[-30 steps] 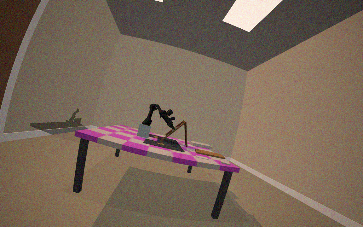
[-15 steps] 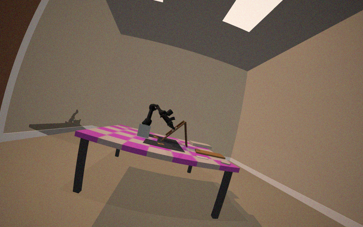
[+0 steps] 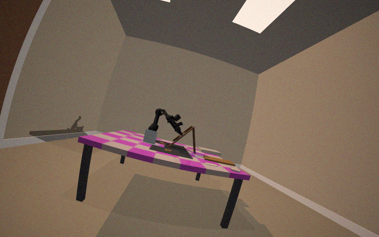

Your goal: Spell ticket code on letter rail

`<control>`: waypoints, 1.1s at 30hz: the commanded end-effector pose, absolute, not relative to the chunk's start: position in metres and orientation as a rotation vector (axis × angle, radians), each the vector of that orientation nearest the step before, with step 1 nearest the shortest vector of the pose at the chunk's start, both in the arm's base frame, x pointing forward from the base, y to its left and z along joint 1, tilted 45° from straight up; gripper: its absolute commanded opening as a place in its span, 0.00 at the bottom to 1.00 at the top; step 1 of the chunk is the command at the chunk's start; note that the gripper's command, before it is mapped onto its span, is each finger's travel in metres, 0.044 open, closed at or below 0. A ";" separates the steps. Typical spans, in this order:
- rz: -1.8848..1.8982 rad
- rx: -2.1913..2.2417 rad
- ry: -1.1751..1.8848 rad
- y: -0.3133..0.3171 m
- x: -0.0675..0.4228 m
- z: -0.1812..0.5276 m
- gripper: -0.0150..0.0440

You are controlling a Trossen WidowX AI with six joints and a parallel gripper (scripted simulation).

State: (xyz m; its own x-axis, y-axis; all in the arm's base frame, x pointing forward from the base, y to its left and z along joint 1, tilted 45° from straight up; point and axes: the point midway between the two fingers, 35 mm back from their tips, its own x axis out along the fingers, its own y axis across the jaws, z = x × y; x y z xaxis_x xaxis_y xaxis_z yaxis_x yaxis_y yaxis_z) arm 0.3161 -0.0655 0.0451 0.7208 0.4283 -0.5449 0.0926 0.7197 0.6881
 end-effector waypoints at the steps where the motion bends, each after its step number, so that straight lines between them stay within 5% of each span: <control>1: 0.201 0.761 0.760 -0.064 0.316 0.047 0.25; 20: 0.201 0.761 0.760 -0.056 0.316 0.054 0.25; 31: 0.201 0.761 0.760 -0.059 0.314 0.056 0.74; 33: 0.201 0.761 0.760 -0.060 0.311 0.058 0.75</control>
State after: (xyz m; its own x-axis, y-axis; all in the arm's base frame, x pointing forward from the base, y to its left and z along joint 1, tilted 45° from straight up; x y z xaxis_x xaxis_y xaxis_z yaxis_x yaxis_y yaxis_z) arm 0.3149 -0.0576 0.0538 0.7185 0.4274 -0.5487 0.0985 0.7184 0.6886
